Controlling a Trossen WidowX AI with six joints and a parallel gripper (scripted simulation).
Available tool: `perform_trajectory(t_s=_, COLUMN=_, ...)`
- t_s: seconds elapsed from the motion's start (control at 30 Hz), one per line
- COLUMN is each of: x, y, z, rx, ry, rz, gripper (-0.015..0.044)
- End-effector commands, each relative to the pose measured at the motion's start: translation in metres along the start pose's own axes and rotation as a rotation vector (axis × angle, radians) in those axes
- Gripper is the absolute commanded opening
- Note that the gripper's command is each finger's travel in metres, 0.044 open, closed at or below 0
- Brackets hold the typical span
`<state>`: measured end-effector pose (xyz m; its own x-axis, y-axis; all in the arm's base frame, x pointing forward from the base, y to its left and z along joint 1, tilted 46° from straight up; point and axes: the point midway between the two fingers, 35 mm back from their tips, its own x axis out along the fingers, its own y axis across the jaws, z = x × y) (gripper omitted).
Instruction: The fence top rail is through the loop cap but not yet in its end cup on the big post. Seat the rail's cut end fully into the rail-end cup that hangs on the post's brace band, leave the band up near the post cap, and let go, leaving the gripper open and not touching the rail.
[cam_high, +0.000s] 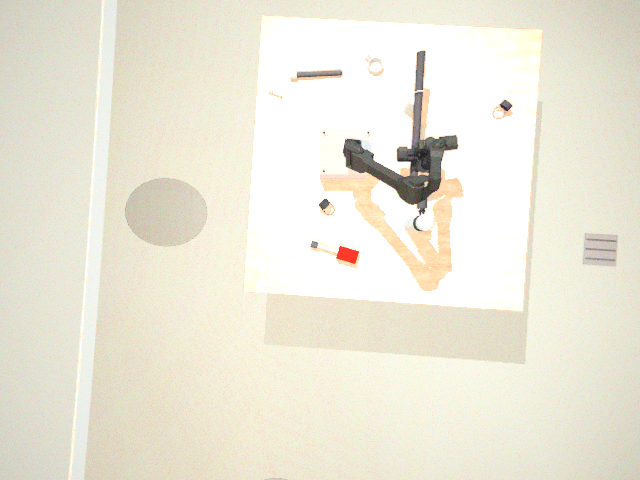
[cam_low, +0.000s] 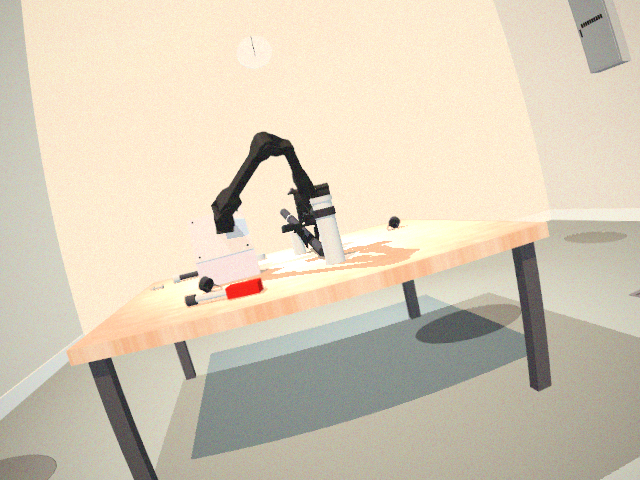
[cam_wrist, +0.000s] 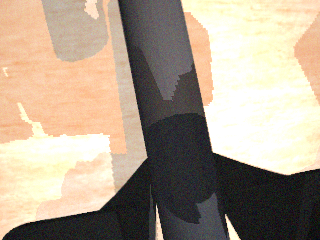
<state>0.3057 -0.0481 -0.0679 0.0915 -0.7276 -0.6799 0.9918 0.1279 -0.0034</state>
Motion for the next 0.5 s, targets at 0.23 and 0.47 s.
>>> perform_trajectory(t_s=0.23, x=-0.035, y=-0.004, z=0.012, rx=0.011, ry=-0.131, rz=-0.018, gripper=0.0)
perform_trajectory(t_s=0.47, x=-0.061, y=-0.006, z=0.025, rx=0.021, ry=-0.234, rz=-0.01, gripper=0.0)
